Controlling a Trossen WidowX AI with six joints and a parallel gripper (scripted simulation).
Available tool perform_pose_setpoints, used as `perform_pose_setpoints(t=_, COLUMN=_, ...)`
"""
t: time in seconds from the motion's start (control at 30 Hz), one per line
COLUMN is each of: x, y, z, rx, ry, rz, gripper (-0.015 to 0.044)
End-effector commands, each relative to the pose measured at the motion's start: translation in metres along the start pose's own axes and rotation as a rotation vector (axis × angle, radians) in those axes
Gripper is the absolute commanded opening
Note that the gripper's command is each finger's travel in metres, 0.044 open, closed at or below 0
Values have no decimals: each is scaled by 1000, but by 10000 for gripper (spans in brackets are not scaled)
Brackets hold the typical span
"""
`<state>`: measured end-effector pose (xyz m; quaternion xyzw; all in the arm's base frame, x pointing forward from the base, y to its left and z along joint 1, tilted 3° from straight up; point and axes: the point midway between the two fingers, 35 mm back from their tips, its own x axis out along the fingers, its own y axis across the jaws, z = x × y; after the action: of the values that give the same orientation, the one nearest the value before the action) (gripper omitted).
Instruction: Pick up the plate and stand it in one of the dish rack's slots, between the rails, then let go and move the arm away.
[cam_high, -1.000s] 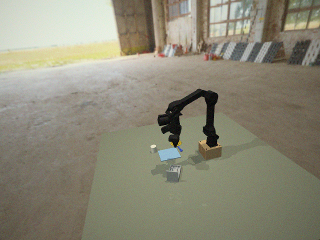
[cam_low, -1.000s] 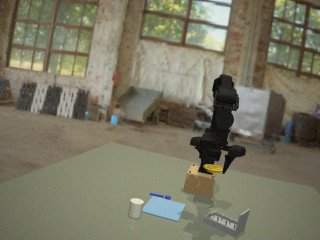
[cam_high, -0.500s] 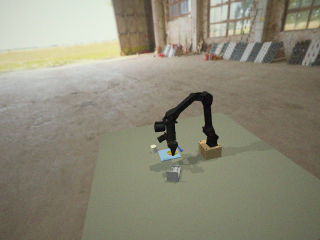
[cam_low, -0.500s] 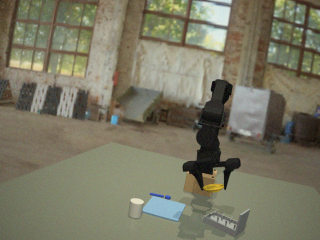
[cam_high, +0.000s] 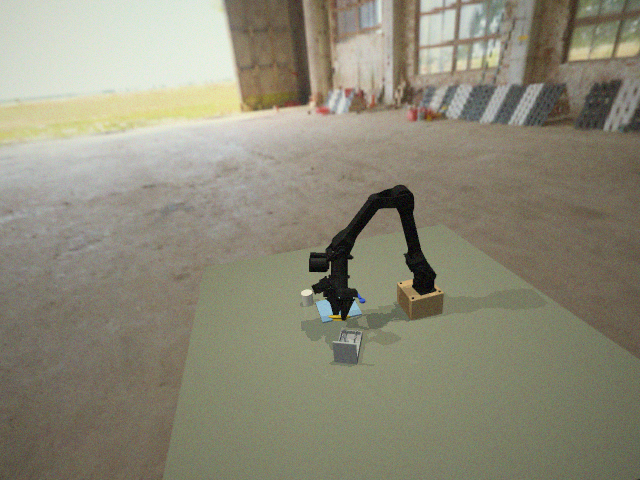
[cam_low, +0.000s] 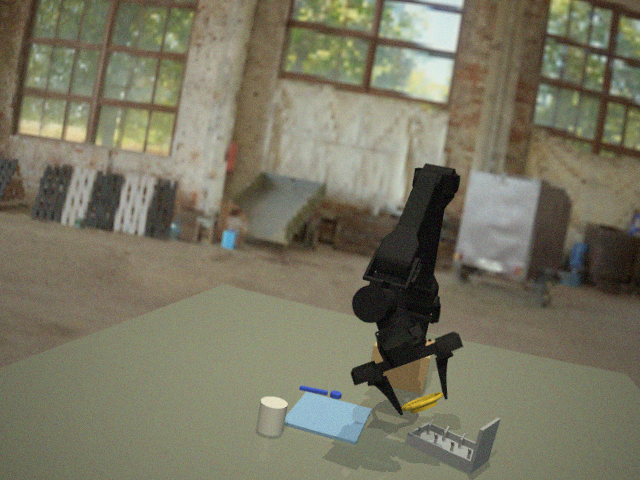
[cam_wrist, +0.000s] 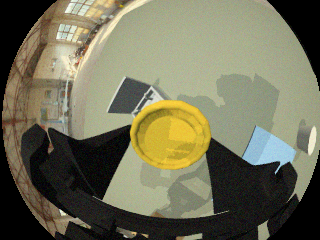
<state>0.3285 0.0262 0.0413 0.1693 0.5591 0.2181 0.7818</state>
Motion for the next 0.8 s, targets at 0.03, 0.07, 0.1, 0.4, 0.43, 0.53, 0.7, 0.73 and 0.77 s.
perform_pose_setpoints(t=0.03, x=10, y=-6, z=-2, rx=-99, ry=-55, rz=82, gripper=0)
perform_pose_setpoints(t=0.07, x=11, y=-7, z=-2, rx=-119, ry=-68, rz=97, gripper=0)
perform_pose_setpoints(t=0.1, x=13, y=-8, z=-2, rx=-140, ry=-82, rz=111, gripper=0)
perform_pose_setpoints(t=0.4, x=24, y=-15, z=-8, rx=-356, ry=-223, rz=239, gripper=0)
perform_pose_setpoints(t=0.43, x=24, y=-15, z=-8, rx=-381, ry=-241, rz=251, gripper=0)
perform_pose_setpoints(t=0.53, x=25, y=-18, z=-11, rx=-444, ry=-297, rz=276, gripper=0)
perform_pose_setpoints(t=0.7, x=24, y=-22, z=-17, rx=-551, ry=-396, rz=309, gripper=0)
perform_pose_setpoints(t=0.73, x=24, y=-23, z=-18, rx=-573, ry=-415, rz=315, gripper=0)
perform_pose_setpoints(t=0.77, x=23, y=-23, z=-20, rx=-595, ry=-435, rz=322, gripper=0)
